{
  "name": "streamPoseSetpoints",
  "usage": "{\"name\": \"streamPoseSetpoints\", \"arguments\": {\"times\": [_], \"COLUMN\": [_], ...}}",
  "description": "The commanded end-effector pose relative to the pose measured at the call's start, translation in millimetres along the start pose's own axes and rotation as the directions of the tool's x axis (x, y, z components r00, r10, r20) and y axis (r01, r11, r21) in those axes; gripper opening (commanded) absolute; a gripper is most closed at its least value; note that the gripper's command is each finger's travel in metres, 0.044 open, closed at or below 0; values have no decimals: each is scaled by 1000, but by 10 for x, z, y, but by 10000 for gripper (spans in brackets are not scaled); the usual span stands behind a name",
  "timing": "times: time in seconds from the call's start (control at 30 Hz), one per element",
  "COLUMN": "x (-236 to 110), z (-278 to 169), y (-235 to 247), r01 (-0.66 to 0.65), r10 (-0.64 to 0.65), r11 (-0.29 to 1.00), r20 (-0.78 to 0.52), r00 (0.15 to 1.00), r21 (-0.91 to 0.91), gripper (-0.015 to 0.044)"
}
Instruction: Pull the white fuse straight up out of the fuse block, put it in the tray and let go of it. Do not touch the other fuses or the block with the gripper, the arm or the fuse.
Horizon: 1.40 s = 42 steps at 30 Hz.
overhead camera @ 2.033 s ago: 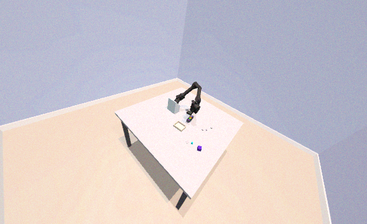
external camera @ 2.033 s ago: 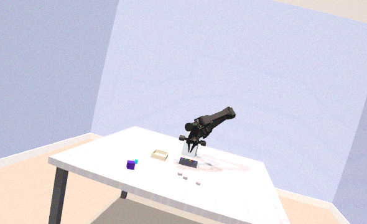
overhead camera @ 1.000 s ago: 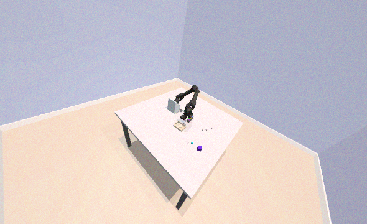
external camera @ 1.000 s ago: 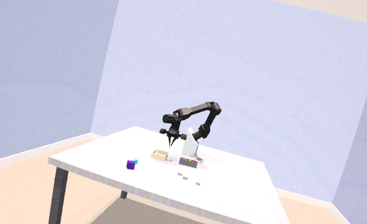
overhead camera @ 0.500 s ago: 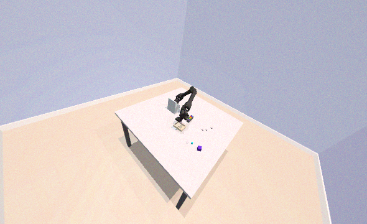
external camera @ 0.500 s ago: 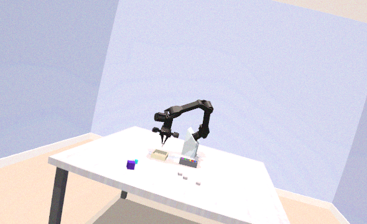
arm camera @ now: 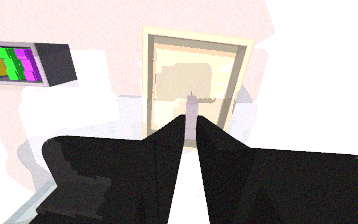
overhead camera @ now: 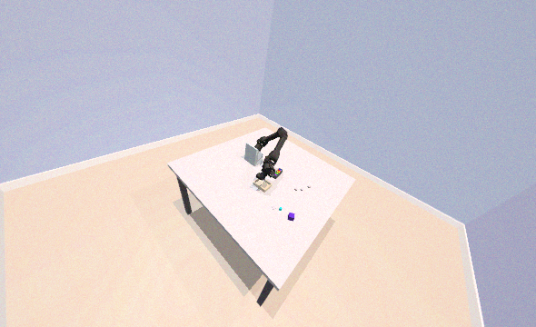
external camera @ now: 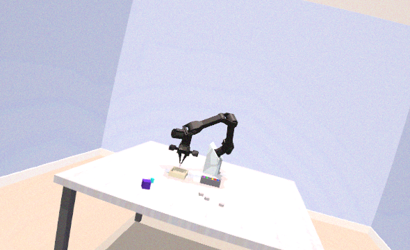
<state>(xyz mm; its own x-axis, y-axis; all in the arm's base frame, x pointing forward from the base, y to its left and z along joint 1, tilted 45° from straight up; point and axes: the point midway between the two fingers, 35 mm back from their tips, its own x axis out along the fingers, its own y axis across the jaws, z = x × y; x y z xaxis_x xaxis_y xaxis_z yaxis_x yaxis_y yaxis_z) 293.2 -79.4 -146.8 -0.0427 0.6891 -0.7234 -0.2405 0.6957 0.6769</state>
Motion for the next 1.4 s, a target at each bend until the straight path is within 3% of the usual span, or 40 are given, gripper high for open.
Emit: {"name": "streamPoseSetpoints", "arguments": {"times": [0.0, 0.4, 0.83, 0.97, 1.37], "x": [102, 221, 157, -183, -165], "z": [-17, -21, -9, -21, -20], "y": [11, 18, 10, 9, 9], "r01": [-8, -9, -4, -7, -8], "r10": [8, 9, 4, 7, 8], "r11": [1000, 1000, 1000, 1000, 1000], "r20": [-3, -2, -2, -3, 0], "r00": [1000, 1000, 1000, 1000, 1000], "r21": [8, 7, 1, 8, 13], "gripper": [0, 0, 330, 330, 330]}}
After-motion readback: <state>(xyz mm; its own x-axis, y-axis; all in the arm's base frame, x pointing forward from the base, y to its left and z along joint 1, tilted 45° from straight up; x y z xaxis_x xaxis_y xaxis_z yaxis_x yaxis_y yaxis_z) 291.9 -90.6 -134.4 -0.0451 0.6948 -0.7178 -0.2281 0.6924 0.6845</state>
